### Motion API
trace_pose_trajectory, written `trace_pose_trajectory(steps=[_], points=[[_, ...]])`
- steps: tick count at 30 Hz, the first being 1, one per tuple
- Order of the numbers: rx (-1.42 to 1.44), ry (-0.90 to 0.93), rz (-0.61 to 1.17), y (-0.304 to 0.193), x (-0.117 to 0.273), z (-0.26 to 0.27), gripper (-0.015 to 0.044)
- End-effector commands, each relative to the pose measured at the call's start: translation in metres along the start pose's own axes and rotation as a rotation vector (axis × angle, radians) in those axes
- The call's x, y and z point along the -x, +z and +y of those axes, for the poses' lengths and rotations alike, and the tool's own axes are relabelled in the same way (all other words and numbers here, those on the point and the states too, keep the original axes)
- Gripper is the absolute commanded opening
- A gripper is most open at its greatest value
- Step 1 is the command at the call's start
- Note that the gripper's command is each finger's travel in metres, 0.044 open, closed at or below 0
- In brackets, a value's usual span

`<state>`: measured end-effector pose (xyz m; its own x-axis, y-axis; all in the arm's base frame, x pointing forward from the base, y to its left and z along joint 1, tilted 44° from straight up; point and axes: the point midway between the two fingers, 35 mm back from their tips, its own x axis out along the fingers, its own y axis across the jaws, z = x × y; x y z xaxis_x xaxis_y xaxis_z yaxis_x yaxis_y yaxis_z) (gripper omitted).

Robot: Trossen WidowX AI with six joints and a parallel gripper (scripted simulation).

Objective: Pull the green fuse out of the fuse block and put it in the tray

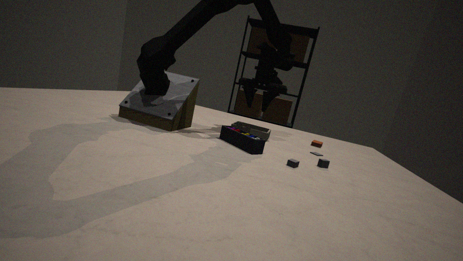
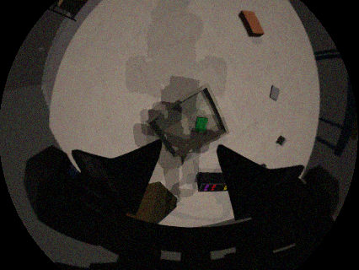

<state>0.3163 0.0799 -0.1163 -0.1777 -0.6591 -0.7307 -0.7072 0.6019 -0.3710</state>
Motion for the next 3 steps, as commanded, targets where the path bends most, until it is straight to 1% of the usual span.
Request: trace_pose_trajectory(steps=[1,3], points=[[0.0,0.0,0.0,0.0,0.0,0.0,0.033],[0.0,0.0,0.0,0.0,0.0,0.0,0.033]])
